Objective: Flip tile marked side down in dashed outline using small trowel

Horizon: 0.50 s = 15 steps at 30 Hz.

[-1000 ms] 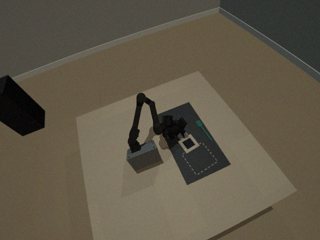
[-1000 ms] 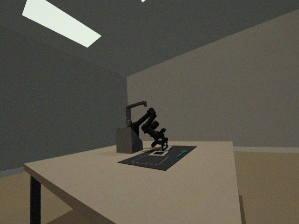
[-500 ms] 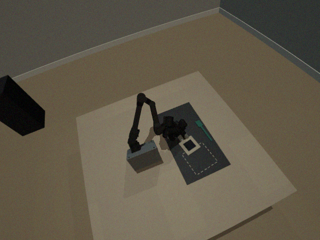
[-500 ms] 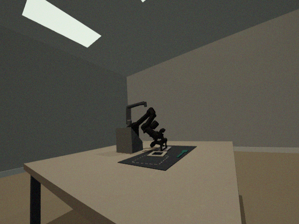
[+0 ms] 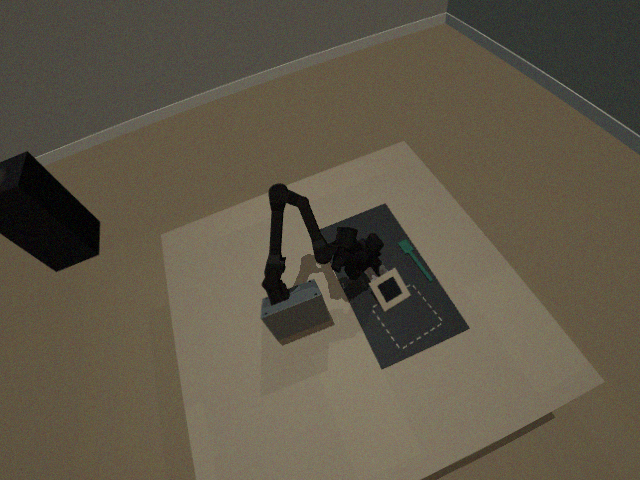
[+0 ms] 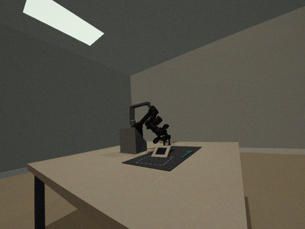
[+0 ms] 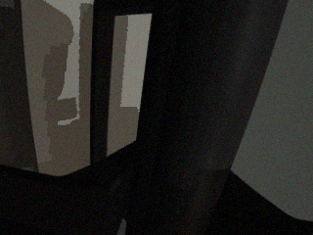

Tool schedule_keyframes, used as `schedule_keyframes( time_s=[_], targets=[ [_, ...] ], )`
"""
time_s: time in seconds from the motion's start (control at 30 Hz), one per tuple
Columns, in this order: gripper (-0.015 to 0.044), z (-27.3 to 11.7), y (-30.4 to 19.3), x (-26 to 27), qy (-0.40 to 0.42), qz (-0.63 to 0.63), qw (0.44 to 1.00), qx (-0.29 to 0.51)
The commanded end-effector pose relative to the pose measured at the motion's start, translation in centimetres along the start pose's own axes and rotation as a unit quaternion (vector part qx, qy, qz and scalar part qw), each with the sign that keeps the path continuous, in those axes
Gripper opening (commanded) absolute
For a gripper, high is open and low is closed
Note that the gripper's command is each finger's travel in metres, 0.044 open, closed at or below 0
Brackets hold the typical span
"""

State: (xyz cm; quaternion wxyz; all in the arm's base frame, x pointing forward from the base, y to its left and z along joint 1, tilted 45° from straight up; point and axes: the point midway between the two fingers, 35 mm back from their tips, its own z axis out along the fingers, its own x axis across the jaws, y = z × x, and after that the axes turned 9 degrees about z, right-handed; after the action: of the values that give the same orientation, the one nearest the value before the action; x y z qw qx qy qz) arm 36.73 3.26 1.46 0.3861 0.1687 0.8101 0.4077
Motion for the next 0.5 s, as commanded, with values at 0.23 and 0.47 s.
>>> schedule_keyframes(
  time_s=[0.23, 0.47],
  targets=[
    [0.0, -1.6, -2.7, -2.8, -0.01, -0.008, 1.0, 0.002],
    [0.0, -1.9, -4.7, -3.5, -0.01, -0.009, 1.0, 0.003]
  ],
)
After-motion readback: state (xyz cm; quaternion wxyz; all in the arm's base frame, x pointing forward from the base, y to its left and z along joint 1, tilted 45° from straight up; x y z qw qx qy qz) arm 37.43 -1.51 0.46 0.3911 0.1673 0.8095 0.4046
